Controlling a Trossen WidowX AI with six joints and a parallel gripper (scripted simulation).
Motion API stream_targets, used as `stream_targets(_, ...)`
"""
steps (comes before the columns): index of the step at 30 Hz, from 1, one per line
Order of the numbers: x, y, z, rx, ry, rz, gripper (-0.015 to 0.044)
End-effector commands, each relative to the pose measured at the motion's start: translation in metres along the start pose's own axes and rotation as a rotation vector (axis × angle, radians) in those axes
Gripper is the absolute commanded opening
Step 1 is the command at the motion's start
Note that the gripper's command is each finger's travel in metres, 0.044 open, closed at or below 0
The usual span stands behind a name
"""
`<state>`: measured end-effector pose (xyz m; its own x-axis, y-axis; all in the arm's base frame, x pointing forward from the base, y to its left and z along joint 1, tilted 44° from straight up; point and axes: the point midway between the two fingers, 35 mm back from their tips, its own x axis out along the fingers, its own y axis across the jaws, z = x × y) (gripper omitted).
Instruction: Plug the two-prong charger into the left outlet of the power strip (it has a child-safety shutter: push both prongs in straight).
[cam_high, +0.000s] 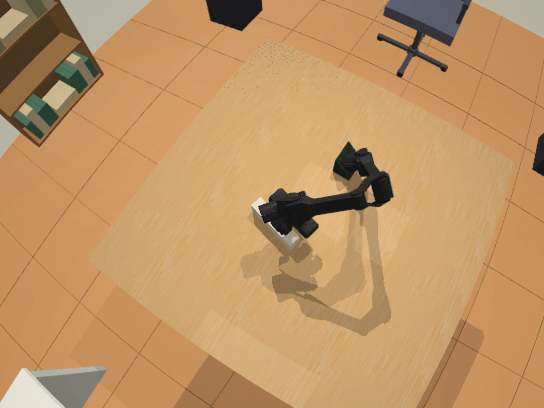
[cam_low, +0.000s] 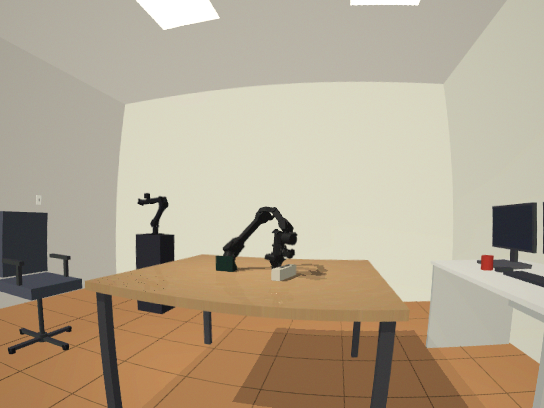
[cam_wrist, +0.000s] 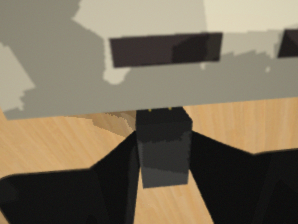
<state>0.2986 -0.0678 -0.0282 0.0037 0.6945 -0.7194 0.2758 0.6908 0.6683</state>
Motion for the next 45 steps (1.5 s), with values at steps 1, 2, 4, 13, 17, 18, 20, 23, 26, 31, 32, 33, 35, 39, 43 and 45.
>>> stream_targets(1, 0.000, 0.000, 0.002, 0.006, 0.001, 0.004, 0.0000)
stream_targets(2, 0.000, 0.000, 0.003, 0.006, 0.001, 0.004, 0.0000)
stream_targets(4, 0.000, 0.000, 0.003, 0.006, 0.001, 0.004, 0.0000)
stream_targets(13, 0.000, 0.000, 0.006, 0.006, 0.001, 0.004, 0.0000)
stream_targets(17, 0.000, 0.000, 0.007, 0.006, 0.000, 0.004, 0.0000)
stream_targets(18, 0.000, 0.000, 0.007, 0.006, 0.000, 0.004, 0.0000)
stream_targets(20, 0.000, 0.000, 0.008, 0.006, 0.000, 0.004, 0.0000)
stream_targets(23, 0.000, 0.000, 0.009, 0.006, 0.000, 0.004, 0.0000)
stream_targets(26, 0.000, 0.000, 0.010, 0.006, 0.000, 0.004, 0.0000)
stream_targets(31, 0.000, 0.000, 0.012, 0.006, 0.000, 0.004, 0.0000)
stream_targets(32, 0.000, 0.000, 0.013, 0.006, 0.000, 0.004, 0.0000)
stream_targets(33, 0.000, 0.000, 0.013, 0.006, 0.000, 0.004, 0.0000)
stream_targets(35, -0.001, 0.000, 0.014, 0.006, 0.000, 0.004, 0.0000)
stream_targets(39, -0.001, 0.000, 0.015, 0.006, 0.000, 0.004, 0.0000)
stream_targets(43, -0.001, 0.000, 0.017, 0.006, 0.000, 0.004, 0.0000)
stream_targets(45, -0.001, 0.000, 0.018, 0.006, 0.000, 0.004, 0.0000)
